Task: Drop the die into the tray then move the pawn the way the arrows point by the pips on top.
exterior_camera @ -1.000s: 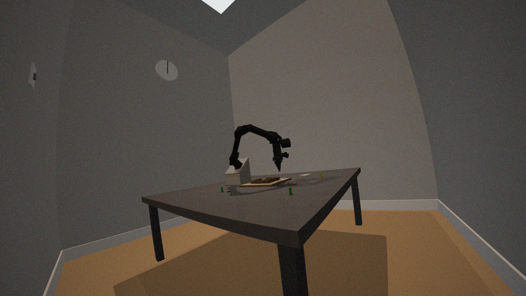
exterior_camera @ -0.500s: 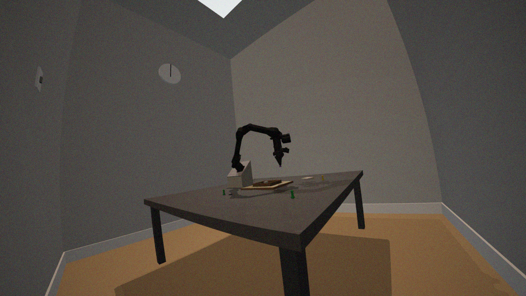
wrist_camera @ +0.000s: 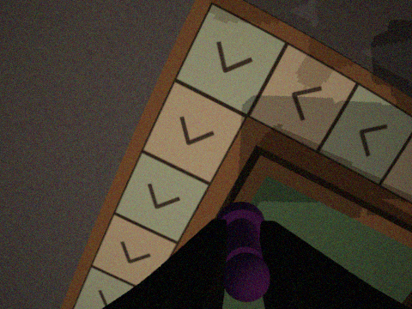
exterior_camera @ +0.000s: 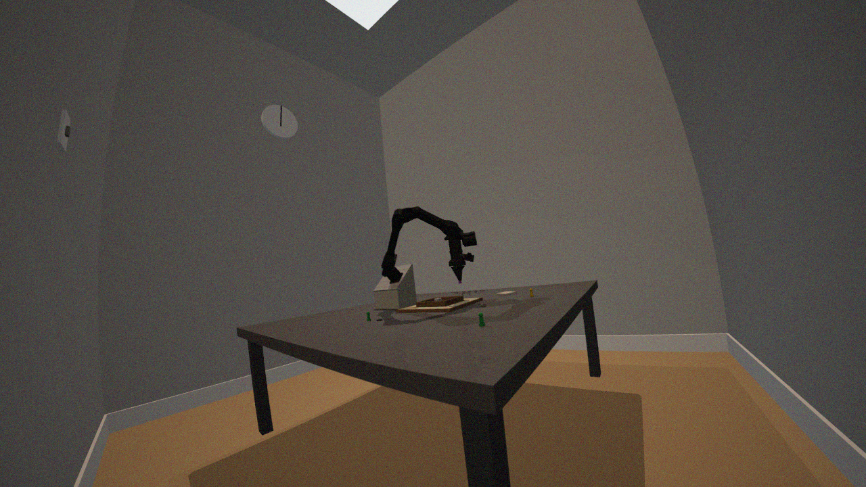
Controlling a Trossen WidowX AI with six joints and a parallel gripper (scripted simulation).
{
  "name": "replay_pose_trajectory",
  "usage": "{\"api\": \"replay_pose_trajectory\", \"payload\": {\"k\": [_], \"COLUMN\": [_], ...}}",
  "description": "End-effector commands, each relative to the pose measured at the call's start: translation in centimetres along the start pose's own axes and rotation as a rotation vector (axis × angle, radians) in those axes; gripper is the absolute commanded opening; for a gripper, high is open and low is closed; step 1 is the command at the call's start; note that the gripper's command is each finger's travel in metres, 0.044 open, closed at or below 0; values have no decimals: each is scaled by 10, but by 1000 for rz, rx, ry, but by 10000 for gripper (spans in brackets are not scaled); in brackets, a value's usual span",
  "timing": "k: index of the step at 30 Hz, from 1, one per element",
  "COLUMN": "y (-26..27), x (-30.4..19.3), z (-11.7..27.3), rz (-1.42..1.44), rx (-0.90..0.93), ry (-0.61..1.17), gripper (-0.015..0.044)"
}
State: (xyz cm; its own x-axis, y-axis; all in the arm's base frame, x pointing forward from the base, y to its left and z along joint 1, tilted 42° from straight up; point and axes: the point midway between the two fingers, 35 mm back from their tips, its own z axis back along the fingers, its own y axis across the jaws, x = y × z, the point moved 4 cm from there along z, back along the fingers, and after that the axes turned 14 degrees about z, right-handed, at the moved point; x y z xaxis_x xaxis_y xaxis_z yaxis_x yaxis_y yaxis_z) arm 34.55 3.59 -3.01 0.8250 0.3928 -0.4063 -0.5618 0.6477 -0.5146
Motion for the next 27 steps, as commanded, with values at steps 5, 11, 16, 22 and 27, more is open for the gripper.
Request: {"api": "replay_pose_trajectory", "payload": {"k": [5, 11, 16, 22, 27], "y": [42, 48, 48, 48, 48], "x": [-15, -18, -18, -19, -19], "z": [-27, -31, -40, -66, -66], "rz": [6, 6, 6, 6, 6], "rx": [7, 7, 7, 6, 6], "ry": [12, 13, 13, 14, 14], "gripper": [0, 0, 0, 0, 0]}}
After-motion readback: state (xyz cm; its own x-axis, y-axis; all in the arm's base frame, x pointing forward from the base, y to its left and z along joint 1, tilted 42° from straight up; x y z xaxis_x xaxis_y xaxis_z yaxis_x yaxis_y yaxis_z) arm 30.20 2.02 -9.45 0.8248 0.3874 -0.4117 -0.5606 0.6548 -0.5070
